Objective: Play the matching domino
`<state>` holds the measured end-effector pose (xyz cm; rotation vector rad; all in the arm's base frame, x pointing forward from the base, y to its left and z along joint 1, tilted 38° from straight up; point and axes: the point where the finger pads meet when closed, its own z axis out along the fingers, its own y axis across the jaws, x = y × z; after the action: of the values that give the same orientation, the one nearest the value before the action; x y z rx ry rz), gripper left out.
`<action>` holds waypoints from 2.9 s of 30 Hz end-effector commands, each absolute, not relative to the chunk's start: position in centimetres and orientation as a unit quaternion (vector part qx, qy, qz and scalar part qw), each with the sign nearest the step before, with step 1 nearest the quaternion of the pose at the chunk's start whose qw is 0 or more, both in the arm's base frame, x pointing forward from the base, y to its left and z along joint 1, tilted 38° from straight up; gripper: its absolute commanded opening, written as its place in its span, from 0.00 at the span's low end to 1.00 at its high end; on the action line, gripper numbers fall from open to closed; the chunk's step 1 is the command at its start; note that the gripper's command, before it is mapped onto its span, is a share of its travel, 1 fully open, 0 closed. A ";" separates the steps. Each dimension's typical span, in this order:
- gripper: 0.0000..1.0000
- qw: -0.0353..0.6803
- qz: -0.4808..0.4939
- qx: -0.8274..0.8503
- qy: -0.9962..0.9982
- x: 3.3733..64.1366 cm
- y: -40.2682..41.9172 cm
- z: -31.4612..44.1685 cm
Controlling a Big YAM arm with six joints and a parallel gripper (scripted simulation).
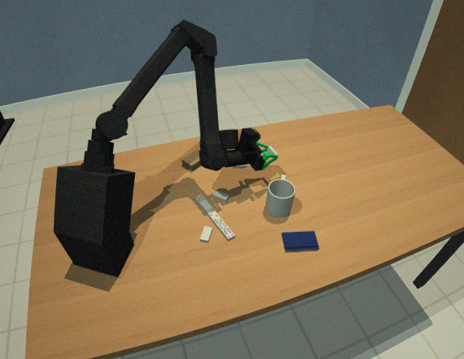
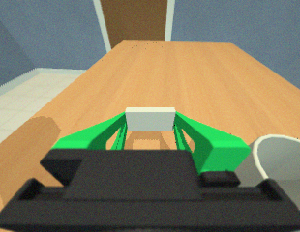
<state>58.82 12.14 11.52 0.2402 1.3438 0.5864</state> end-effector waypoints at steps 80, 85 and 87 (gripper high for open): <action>0.53 0.755 0.274 0.112 0.585 59.0 11.6 13.4; 0.53 0.744 0.269 0.111 0.602 58.9 11.8 12.3; 0.53 0.747 0.270 0.111 0.597 58.9 11.8 12.6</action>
<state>58.82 12.14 11.52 0.2402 1.3438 0.5865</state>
